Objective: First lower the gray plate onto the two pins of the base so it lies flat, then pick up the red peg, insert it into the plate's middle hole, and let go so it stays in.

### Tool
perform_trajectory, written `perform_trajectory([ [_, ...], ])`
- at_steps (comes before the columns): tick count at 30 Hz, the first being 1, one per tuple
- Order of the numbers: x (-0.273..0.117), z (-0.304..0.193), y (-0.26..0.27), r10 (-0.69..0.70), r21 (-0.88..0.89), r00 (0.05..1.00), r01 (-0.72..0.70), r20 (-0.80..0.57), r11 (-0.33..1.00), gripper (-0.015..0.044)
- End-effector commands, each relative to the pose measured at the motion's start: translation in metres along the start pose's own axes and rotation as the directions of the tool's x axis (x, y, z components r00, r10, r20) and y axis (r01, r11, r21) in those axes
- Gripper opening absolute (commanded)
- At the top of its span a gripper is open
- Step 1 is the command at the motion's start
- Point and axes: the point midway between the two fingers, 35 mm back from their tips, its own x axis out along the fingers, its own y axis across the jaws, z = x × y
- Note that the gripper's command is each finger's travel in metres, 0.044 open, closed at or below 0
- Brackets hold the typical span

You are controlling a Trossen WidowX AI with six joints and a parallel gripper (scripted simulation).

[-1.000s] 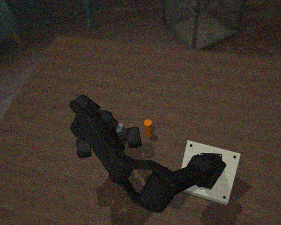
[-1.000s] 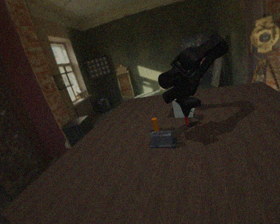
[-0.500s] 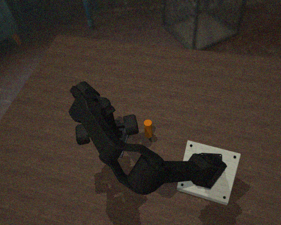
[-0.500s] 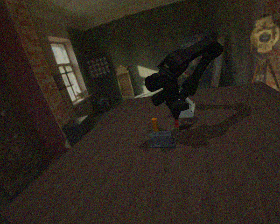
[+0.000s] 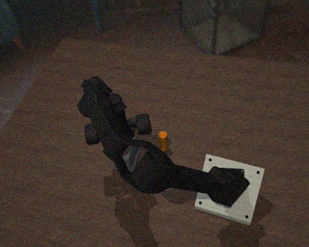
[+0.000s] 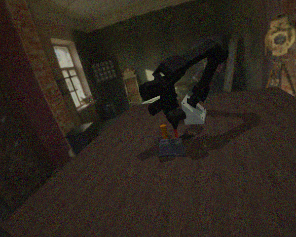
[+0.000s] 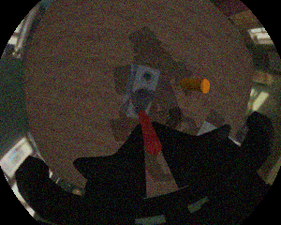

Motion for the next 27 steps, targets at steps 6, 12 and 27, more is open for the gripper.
perform_trajectory([
  [6, 0.002, 0.025, -0.006, 0.000, -0.008, 1.000, 0.000, -0.003, 1.000, 0.0000],
  [12, 0.003, 0.030, -0.009, 0.001, -0.008, 1.000, -0.001, -0.005, 1.000, 0.0000],
  [27, 0.003, 0.030, -0.009, 0.001, -0.008, 1.000, -0.001, -0.005, 1.000, 0.0000],
])
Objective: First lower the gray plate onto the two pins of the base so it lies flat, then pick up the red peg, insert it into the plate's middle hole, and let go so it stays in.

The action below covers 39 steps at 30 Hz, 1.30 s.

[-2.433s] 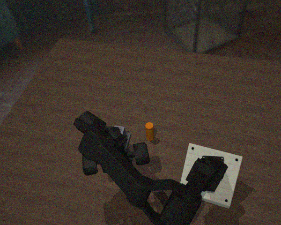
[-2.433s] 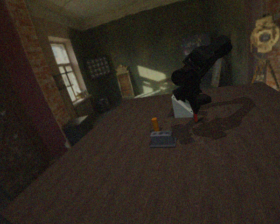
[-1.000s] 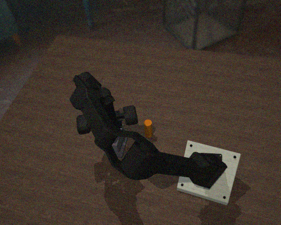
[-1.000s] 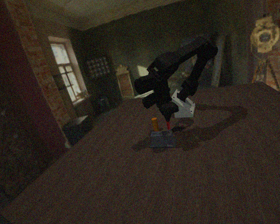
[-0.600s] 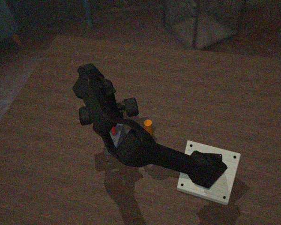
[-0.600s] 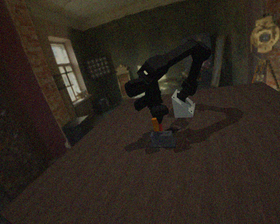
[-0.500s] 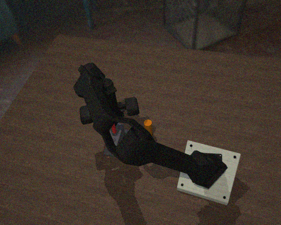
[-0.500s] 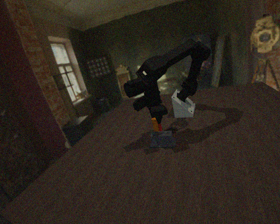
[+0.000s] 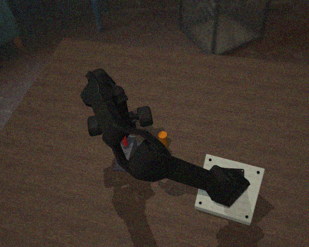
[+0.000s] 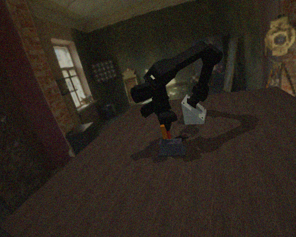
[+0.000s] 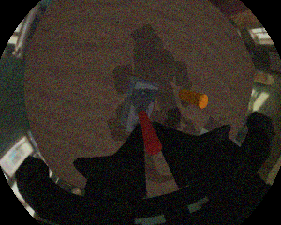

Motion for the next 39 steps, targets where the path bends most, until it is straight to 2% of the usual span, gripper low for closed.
perform_trajectory([
  [1, 0.000, 0.000, 0.000, -0.003, -0.004, 1.000, 0.003, 0.000, 1.000, 0.0000],
  [22, 0.018, 0.000, -0.001, -0.003, -0.005, 1.000, 0.003, 0.000, 1.000, 0.0000],
  [39, 0.015, 0.001, 0.000, -0.004, -0.011, 1.000, 0.004, 0.005, 1.000, 0.0000],
])
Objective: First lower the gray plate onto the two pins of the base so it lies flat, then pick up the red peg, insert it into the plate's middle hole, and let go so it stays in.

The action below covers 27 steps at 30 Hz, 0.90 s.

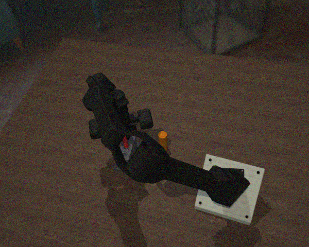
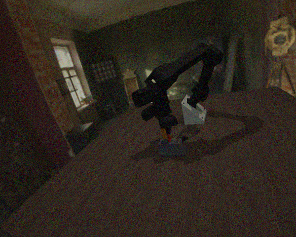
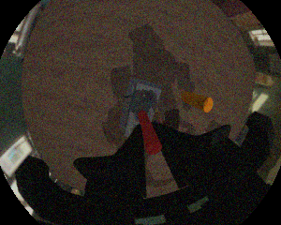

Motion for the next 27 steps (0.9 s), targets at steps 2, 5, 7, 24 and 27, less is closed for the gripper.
perform_trajectory([
  [2, 0.0009, -0.0008, 0.0003, 0.000, 0.000, 1.000, 0.000, -0.001, 1.000, 0.0000],
  [5, 0.0014, -0.0019, 0.0003, 0.000, 0.000, 1.000, 0.000, -0.001, 1.000, 0.0000],
  [7, 0.0015, -0.0023, 0.0001, 0.000, 0.000, 1.000, 0.000, -0.001, 1.000, 0.0000],
  [24, 0.0022, -0.0020, 0.0000, -0.002, -0.005, 1.000, 0.002, 0.001, 1.000, 0.0000],
  [27, 0.0022, -0.0020, 0.0000, -0.002, -0.005, 1.000, 0.002, 0.001, 1.000, 0.0000],
])
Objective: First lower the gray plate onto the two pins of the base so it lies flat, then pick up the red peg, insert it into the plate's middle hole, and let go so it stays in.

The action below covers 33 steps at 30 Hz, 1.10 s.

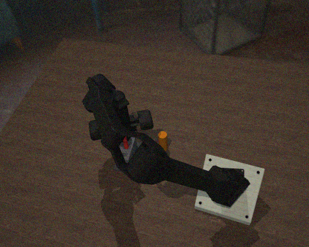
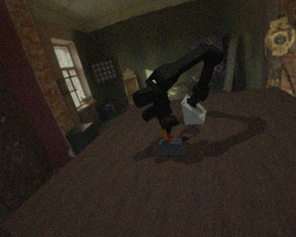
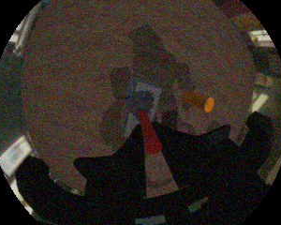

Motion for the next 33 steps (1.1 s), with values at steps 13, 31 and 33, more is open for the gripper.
perform_trajectory([
  [13, 0.000, 0.000, 0.000, 0.000, -0.001, 1.000, 0.000, 0.000, 1.000, 0.0150],
  [31, -0.011, 0.000, -0.002, 0.002, 0.011, 1.000, -0.002, -0.007, 1.000, 0.0150],
  [33, -0.012, -0.001, -0.002, 0.002, 0.011, 1.000, -0.002, -0.007, 1.000, 0.0150],
])
